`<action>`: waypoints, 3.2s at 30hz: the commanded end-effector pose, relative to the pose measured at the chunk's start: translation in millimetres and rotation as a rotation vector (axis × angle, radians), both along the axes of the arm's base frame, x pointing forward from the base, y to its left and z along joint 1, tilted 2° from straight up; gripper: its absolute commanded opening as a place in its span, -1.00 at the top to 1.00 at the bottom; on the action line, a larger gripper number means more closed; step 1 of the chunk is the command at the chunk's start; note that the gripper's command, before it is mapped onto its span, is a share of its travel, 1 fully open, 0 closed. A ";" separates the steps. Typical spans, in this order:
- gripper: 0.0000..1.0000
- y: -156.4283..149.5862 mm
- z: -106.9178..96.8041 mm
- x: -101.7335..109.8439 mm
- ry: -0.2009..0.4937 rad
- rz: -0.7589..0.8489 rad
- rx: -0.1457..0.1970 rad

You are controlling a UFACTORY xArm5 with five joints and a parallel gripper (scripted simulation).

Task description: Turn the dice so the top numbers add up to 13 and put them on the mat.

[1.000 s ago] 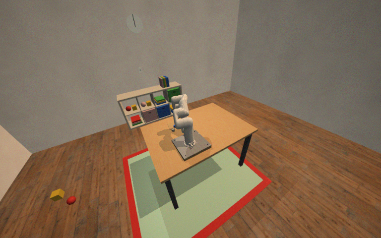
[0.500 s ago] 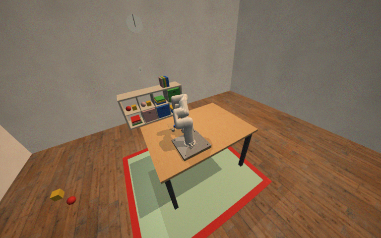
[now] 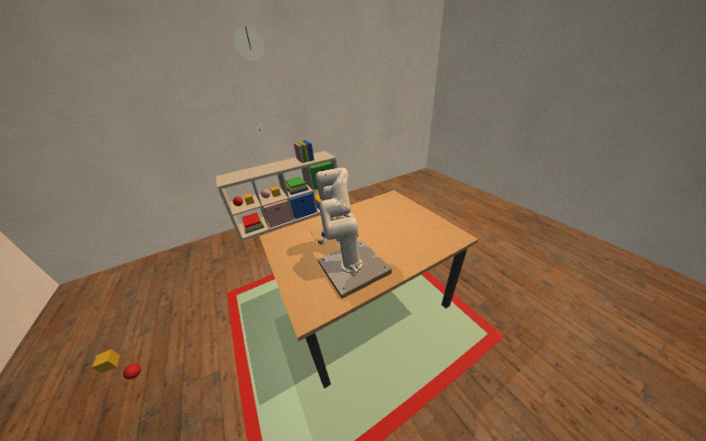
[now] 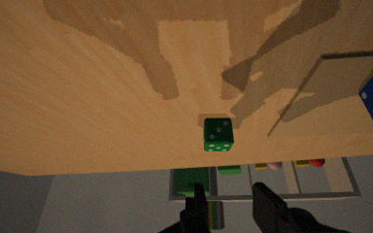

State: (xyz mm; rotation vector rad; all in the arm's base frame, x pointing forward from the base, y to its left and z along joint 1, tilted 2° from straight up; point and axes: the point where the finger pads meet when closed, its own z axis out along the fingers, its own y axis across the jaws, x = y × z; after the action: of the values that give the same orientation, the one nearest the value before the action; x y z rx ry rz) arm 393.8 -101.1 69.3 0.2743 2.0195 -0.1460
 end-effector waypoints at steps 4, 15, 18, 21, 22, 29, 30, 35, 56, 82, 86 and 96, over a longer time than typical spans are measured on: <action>0.05 -0.4 15.4 -0.1 0.004 -0.001 0.001; 0.05 -0.8 17.4 1.3 0.024 -0.001 0.005; 0.05 -1.3 17.6 3.1 0.057 -0.001 0.014; 0.05 -1.4 17.8 3.7 0.072 0.000 0.017; 0.05 -1.5 18.0 4.1 0.089 0.000 0.021; 0.05 -3.1 21.5 10.3 0.252 0.001 0.061; 0.05 -3.5 22.1 11.7 0.281 0.002 0.068; 0.05 -5.1 26.6 17.9 0.409 0.003 0.099; 0.05 -10.5 39.4 38.3 0.832 0.015 0.201; -1.00 -13.2 46.1 48.3 1.056 0.023 0.256; -1.00 -11.5 34.9 44.7 1.058 0.039 0.246; 0.05 -8.7 18.3 38.4 1.062 0.062 0.232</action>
State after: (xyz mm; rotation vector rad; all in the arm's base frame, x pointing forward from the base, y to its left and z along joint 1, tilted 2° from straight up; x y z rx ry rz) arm 430.1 -109.3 86.4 0.3155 3.1136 -0.0028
